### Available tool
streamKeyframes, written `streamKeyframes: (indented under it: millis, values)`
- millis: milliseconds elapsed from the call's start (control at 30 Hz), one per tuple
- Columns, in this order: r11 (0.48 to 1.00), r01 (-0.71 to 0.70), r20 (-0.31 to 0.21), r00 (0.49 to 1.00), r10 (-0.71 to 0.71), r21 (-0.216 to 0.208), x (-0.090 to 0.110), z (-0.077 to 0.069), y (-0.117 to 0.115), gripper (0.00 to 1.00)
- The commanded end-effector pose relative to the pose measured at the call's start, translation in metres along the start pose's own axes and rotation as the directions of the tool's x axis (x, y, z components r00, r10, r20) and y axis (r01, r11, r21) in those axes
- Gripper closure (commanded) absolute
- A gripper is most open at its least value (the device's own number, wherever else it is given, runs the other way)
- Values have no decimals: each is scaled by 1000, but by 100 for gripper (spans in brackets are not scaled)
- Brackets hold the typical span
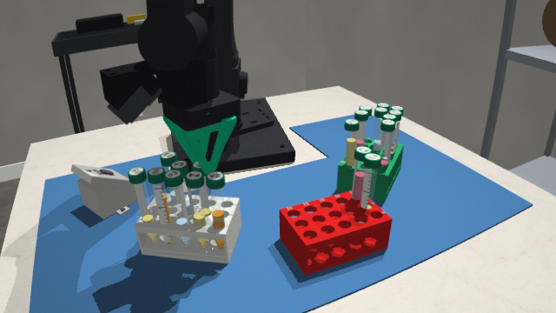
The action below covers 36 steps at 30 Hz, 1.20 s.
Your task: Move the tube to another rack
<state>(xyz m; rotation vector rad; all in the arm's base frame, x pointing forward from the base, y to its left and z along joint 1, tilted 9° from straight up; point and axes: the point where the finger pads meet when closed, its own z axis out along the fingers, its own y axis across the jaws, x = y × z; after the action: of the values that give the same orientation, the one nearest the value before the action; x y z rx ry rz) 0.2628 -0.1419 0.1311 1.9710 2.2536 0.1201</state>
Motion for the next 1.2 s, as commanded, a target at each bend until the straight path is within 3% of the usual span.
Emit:
streamKeyframes:
  millis: [0, 233, 1100, 1167]
  values:
    - [1000, 0, 9, 1000, 0, -4, -1, -3, 0, 70]
    - [1000, 0, 9, 1000, 0, -4, -1, -3, 0, 70]
    - [1000, 0, 9, 1000, 0, -4, 2, -67, -3, 70]
    - [1000, 0, 9, 1000, 0, -4, 2, -67, -3, 70]
